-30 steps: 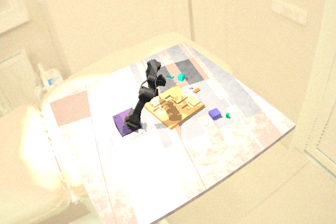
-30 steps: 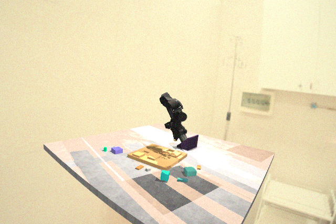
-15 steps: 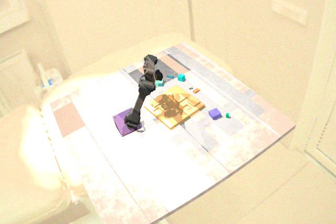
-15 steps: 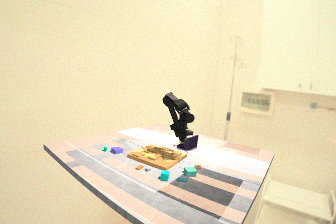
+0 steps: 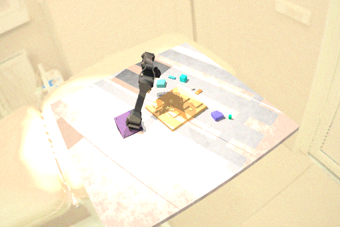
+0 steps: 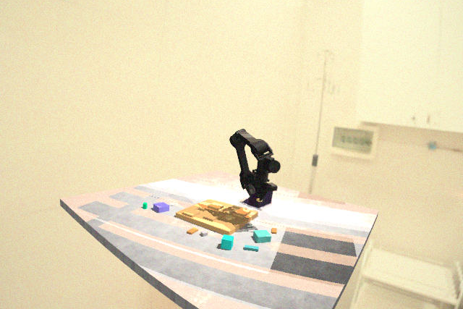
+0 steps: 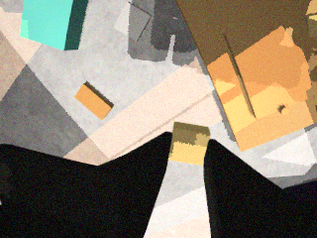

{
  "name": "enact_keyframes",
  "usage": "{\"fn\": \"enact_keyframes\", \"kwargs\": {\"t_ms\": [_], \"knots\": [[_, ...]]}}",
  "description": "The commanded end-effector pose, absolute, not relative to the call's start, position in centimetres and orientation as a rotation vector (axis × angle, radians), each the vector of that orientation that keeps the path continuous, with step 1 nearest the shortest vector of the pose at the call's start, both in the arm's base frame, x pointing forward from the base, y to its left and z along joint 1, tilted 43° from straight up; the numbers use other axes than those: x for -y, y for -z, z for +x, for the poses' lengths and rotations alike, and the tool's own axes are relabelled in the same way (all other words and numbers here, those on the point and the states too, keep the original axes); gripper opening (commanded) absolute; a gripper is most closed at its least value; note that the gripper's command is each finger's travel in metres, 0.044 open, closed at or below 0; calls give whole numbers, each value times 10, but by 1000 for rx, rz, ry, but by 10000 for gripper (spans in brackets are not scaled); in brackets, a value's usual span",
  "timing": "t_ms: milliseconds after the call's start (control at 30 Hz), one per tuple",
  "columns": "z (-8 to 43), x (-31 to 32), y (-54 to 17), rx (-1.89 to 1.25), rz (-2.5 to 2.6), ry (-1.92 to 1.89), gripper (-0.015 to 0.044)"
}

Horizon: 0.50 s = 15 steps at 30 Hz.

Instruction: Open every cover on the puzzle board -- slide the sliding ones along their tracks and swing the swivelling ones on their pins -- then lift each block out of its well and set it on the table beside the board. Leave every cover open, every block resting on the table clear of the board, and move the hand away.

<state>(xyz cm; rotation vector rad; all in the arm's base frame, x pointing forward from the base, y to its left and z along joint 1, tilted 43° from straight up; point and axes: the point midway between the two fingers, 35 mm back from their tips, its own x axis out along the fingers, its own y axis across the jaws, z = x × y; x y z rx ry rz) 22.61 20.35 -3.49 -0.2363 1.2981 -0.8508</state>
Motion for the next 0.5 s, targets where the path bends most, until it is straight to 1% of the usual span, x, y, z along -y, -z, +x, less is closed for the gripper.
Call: {"fn": "enact_keyframes", "kwargs": {"t_ms": [0,233,467], "knots": [[225,-217,47,-1295,-225,845,80],[221,-232,67,-1295,-225,846,80],[222,-230,71,-1294,-225,845,80]]}}
